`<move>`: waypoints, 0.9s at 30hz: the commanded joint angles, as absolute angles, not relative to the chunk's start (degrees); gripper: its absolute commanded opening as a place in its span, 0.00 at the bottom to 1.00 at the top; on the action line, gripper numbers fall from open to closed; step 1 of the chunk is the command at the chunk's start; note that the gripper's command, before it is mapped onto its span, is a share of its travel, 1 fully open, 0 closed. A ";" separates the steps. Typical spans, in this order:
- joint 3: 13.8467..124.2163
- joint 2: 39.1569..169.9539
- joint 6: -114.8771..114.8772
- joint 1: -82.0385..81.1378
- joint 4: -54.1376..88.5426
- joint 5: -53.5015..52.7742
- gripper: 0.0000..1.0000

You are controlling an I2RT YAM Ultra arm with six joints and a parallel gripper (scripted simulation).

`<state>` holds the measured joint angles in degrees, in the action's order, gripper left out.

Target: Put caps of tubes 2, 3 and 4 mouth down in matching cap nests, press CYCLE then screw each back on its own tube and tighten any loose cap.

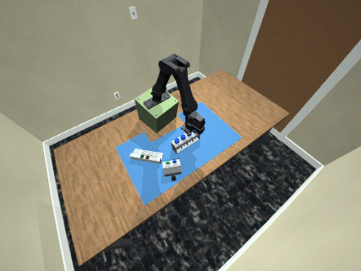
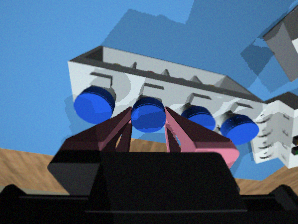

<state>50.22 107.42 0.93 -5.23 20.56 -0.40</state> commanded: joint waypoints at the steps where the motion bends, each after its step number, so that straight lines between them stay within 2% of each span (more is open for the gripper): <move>1: 50.31 106.96 15.28 -5.24 20.61 -0.28 0.00; 27: 50.31 106.90 78.29 -5.25 20.69 -0.29 0.00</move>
<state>50.19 107.35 69.08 -5.23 20.71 -0.49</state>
